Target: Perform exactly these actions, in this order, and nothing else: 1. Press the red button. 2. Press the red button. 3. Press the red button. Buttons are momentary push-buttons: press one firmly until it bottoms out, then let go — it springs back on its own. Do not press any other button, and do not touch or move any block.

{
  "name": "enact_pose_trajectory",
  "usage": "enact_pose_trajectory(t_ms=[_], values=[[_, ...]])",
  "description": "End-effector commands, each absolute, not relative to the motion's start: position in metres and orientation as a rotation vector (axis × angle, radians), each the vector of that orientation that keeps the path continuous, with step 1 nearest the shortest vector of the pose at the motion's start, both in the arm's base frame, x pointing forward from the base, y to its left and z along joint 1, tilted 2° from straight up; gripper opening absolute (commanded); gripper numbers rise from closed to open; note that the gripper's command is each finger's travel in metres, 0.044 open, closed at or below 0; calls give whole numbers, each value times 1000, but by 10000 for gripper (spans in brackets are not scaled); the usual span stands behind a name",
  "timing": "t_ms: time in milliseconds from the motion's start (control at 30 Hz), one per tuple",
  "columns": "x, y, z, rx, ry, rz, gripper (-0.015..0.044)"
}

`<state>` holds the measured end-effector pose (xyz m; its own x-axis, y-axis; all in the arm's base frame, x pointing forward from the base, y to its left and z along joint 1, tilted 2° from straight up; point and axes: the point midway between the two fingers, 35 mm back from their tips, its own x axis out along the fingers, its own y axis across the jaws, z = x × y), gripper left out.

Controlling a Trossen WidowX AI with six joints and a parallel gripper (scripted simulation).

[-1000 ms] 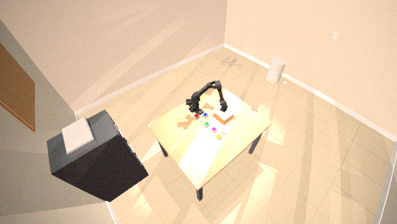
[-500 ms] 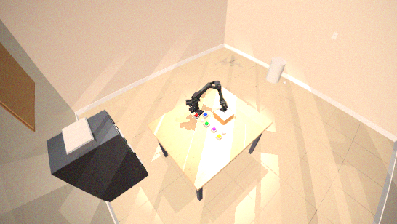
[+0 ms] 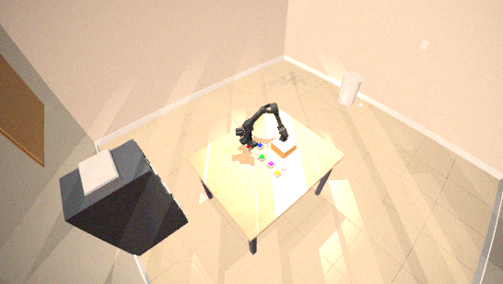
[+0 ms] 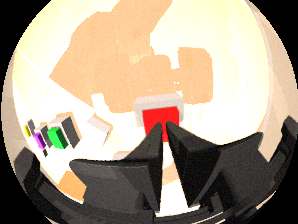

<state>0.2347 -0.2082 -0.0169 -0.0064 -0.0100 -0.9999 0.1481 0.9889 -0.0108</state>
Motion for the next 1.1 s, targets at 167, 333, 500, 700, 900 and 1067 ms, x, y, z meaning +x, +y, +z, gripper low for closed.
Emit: enact_pose_trajectory(t_ms=[167, 333, 500, 700, 900, 1067], values=[[232, -207, -23, 108, 1584, -119, 20], [232, -207, -23, 108, 1584, -119, 20], [232, -207, -23, 108, 1584, -119, 20], [232, -207, -23, 108, 1584, -119, 20], [233, -207, 11, 108, 1584, -119, 20], [233, -207, 10, 108, 1584, -119, 20]])
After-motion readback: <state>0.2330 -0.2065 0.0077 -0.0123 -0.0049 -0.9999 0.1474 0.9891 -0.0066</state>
